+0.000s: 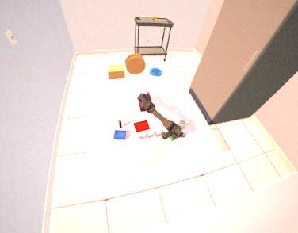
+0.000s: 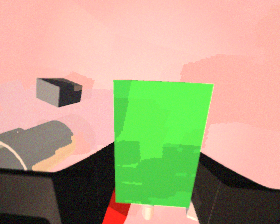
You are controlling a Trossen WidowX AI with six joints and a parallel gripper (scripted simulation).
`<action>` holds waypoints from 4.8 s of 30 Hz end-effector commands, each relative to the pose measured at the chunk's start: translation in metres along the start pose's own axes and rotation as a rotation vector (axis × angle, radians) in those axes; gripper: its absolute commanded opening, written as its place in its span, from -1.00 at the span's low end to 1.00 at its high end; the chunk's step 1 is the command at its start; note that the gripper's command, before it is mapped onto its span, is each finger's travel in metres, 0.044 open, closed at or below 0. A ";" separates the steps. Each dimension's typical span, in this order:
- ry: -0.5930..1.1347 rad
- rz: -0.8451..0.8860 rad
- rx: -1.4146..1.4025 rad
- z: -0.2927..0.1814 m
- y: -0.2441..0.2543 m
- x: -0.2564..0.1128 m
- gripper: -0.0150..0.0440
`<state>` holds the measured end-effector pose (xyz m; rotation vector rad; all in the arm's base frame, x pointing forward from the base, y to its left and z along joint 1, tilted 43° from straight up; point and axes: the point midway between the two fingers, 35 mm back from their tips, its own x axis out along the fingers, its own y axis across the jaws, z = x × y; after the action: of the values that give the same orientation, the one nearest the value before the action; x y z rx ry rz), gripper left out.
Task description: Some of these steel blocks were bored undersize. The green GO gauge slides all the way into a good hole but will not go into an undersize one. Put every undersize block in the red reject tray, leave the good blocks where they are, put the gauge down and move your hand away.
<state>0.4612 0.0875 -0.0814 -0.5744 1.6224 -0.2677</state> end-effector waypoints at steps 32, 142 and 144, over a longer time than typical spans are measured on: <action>-0.009 0.008 0.049 0.010 -0.011 0.058 -0.49; -0.020 0.007 0.049 0.003 -0.013 0.066 -0.49; -0.020 0.007 0.049 0.003 -0.012 0.067 -0.49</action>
<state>0.4640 0.0418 -0.1335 -0.5298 1.5987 -0.2961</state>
